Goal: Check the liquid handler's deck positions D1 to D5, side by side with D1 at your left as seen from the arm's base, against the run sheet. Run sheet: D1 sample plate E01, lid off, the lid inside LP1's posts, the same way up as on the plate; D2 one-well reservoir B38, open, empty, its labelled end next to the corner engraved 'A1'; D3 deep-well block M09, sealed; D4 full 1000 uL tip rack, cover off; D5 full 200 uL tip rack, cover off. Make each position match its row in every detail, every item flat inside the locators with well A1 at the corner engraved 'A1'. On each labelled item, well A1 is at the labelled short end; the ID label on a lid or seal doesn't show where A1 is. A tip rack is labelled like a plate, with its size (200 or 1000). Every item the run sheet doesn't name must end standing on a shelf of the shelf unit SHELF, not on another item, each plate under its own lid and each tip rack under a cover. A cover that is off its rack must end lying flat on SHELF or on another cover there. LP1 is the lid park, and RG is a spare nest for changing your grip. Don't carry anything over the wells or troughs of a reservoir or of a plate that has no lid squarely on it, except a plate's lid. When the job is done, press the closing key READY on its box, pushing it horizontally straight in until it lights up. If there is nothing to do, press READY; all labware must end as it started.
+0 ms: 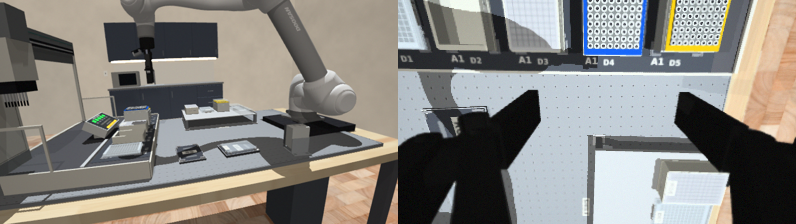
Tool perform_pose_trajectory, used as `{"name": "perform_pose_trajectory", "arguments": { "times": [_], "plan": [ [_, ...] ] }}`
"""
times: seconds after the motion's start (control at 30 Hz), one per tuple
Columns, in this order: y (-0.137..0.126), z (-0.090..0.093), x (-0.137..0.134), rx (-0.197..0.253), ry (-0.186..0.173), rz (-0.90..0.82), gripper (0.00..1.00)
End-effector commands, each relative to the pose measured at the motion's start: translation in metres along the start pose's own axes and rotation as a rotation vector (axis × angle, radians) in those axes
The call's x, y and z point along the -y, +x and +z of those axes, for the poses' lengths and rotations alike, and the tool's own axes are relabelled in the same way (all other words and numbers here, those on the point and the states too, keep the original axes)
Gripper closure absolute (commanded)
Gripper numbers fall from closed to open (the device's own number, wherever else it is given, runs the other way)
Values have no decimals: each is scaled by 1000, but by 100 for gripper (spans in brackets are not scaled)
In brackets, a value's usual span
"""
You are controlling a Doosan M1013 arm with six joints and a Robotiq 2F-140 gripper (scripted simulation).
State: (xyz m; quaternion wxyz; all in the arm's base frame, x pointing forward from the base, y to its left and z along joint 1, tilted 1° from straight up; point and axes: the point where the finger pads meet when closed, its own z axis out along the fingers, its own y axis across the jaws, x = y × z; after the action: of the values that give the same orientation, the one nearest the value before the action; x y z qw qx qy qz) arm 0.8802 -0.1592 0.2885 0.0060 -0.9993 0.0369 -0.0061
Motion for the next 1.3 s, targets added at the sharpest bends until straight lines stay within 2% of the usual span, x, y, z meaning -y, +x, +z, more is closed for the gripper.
{"name": "perform_pose_trajectory", "arguments": {
  "times": [0.0, 1.1, 1.27],
  "plan": [
    [12, -1, -20, 2, -5, -5, 21],
    [92, -1, -139, 2, -4, -5, 21],
    [93, -1, -137, 2, -4, -7, 21]
  ]
}}
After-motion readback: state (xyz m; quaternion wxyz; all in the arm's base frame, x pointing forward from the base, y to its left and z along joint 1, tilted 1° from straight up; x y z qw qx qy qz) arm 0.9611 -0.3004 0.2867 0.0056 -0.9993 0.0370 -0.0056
